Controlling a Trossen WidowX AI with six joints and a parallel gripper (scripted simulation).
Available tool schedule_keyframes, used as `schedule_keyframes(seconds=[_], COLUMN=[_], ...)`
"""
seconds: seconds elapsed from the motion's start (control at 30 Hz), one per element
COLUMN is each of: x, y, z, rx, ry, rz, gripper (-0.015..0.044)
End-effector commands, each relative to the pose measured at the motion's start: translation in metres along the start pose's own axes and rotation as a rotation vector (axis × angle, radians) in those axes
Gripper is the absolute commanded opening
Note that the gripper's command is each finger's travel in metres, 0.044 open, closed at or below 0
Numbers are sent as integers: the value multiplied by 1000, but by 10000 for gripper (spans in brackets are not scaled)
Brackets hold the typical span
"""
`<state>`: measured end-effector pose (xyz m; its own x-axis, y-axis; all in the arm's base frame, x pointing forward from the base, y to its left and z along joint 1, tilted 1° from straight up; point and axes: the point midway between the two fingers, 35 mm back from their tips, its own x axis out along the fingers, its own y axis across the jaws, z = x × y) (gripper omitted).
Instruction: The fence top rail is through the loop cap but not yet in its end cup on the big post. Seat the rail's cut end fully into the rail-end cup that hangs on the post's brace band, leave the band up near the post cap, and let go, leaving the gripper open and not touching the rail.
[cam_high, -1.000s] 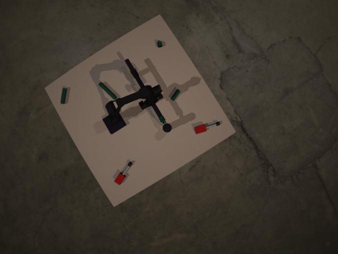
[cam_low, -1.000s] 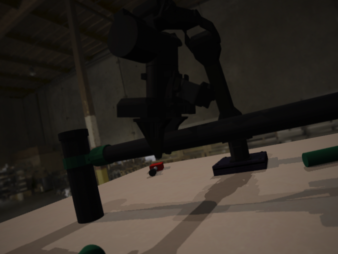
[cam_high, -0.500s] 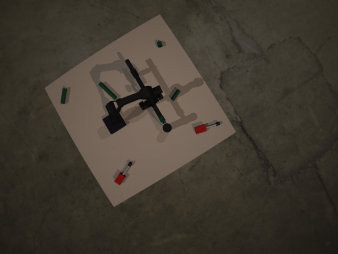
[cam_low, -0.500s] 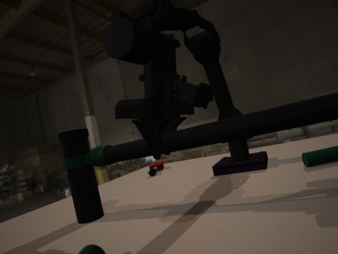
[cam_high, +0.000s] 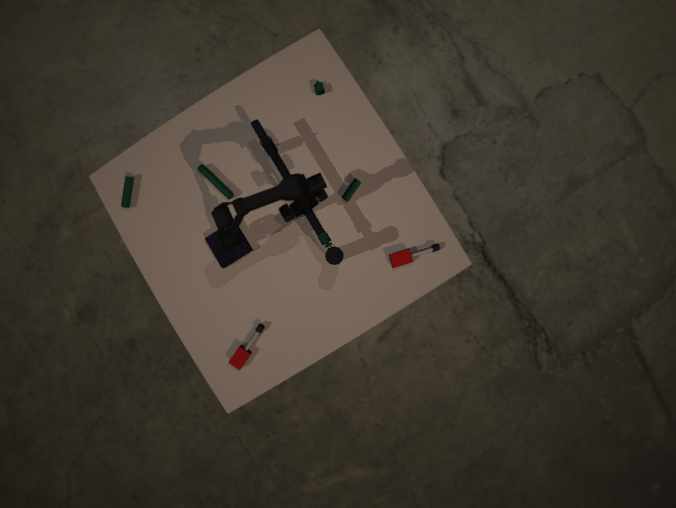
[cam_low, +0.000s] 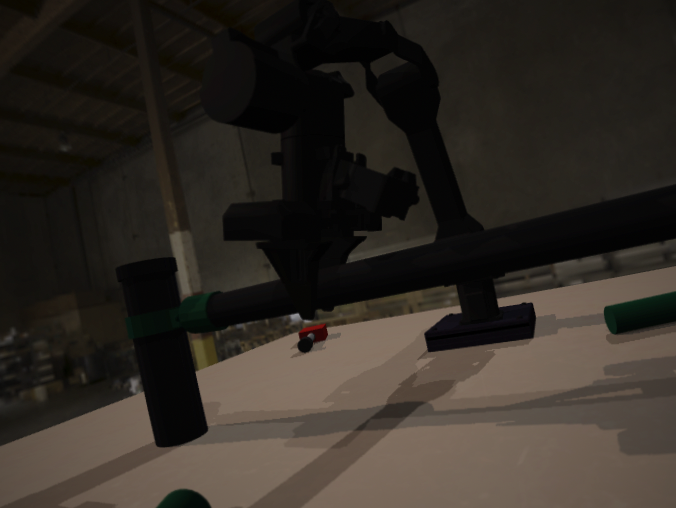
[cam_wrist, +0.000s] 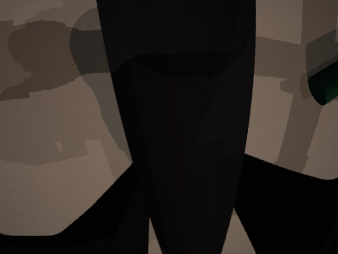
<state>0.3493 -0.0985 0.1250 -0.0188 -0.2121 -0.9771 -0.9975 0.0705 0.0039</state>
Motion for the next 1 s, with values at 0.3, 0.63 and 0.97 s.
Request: schedule_keyframes(seconds=[0.3,0.63,0.97], x=[-1,-1,0], y=[-1,-2,-2], z=[-11,-16,-21], rx=[0,0,0], ry=[12,13,13], rz=[-6,-6,-6], gripper=[0,0,0])
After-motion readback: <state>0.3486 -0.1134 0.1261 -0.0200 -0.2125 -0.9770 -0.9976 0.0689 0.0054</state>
